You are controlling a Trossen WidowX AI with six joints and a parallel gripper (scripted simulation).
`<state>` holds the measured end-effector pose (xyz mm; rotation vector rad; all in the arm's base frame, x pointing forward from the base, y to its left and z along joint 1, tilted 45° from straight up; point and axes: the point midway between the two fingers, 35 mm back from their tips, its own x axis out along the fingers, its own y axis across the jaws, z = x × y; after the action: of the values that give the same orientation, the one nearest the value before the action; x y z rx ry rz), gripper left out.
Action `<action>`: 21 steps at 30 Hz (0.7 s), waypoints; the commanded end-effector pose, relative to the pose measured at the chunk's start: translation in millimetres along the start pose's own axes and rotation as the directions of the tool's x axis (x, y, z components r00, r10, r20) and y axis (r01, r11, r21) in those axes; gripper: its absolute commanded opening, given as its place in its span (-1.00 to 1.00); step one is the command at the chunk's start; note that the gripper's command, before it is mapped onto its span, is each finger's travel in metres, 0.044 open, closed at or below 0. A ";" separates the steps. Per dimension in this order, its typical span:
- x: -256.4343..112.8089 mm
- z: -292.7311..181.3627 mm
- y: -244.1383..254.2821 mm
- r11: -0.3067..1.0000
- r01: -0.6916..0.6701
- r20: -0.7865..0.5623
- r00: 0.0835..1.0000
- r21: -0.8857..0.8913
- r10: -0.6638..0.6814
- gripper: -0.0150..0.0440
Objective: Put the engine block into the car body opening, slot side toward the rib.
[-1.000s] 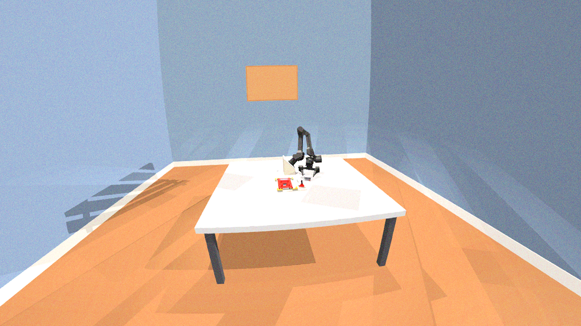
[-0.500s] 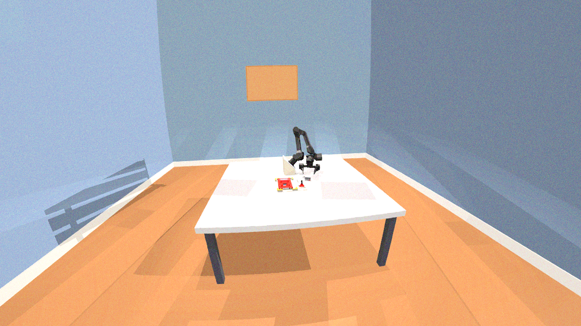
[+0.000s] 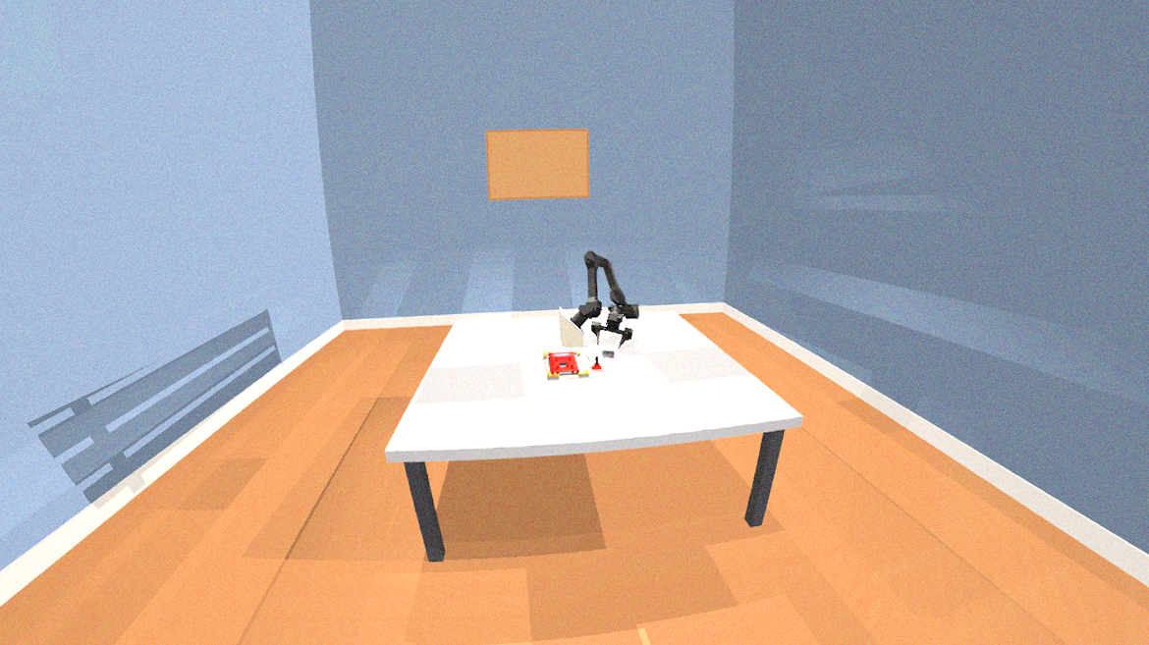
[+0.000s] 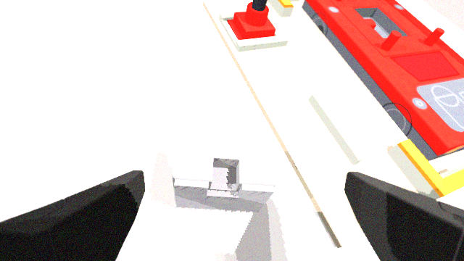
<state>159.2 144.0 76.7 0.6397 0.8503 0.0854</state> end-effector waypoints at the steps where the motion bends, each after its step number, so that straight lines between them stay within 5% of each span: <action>1: 1.9 -0.7 -1.2 0.997 0.045 -0.066 0.997 -0.066 -0.049 1.00; 21: 6.1 2.2 -15.8 0.967 0.114 -0.527 0.821 -0.226 -0.220 1.00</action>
<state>161.0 133.9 63.2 0.3475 1.3604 0.1601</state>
